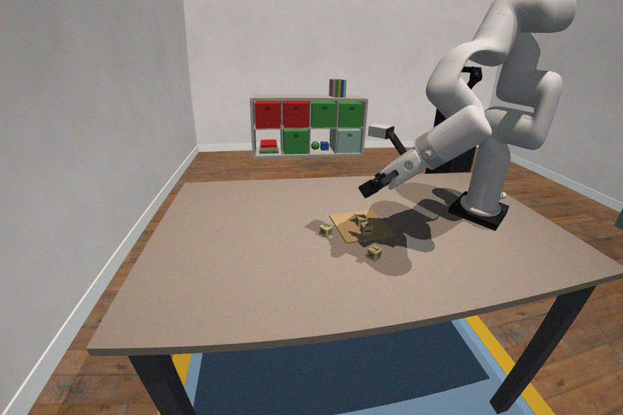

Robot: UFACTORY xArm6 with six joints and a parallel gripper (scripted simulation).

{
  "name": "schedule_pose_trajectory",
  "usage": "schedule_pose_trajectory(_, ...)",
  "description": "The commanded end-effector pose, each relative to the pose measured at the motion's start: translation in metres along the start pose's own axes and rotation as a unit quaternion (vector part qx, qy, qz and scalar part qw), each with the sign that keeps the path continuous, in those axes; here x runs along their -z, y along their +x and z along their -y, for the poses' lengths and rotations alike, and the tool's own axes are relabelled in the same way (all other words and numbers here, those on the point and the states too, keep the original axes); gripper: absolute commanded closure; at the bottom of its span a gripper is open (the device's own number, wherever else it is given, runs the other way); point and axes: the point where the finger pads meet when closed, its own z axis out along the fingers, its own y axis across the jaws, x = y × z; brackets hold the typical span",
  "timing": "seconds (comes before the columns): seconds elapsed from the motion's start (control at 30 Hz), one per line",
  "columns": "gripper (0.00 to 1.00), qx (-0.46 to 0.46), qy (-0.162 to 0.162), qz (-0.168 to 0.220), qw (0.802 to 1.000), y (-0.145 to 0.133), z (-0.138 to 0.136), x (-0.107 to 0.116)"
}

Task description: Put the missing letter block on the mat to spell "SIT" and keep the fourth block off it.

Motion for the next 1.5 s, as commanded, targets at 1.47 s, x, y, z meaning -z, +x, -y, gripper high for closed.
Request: schedule_pose_trajectory(1.47,0.00,-0.002,0.002,0.000,1.000,0.056,0.065,-0.065)
